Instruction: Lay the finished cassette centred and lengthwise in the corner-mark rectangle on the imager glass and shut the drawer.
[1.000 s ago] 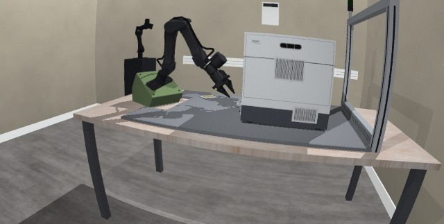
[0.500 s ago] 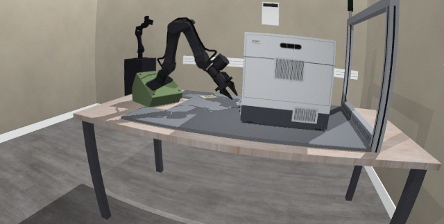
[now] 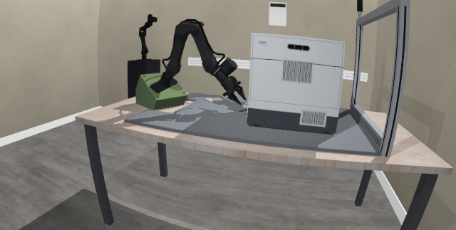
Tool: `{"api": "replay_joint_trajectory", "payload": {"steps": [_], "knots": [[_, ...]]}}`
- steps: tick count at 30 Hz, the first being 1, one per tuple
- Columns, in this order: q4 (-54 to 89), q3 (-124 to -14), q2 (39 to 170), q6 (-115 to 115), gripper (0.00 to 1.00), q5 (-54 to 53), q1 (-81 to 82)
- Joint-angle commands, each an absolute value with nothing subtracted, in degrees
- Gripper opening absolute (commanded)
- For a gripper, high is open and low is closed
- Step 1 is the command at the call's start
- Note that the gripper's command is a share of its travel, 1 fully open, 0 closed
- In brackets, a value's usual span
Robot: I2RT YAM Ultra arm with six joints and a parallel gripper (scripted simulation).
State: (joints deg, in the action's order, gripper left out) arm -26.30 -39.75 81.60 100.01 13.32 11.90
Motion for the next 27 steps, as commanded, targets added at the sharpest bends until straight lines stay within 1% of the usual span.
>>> {"api": "replay_joint_trajectory", "payload": {"steps": [1, 19, 27], "knots": [[-27.4, -42.1, 82.9, 100.2, 0.35, 12.0, 11.8], [-28.9, -45.3, 88.1, 100.4, 0.35, 11.2, 11.0], [-28.5, -45.4, 86.9, 100.3, 0.35, 11.2, 11.1]]}}
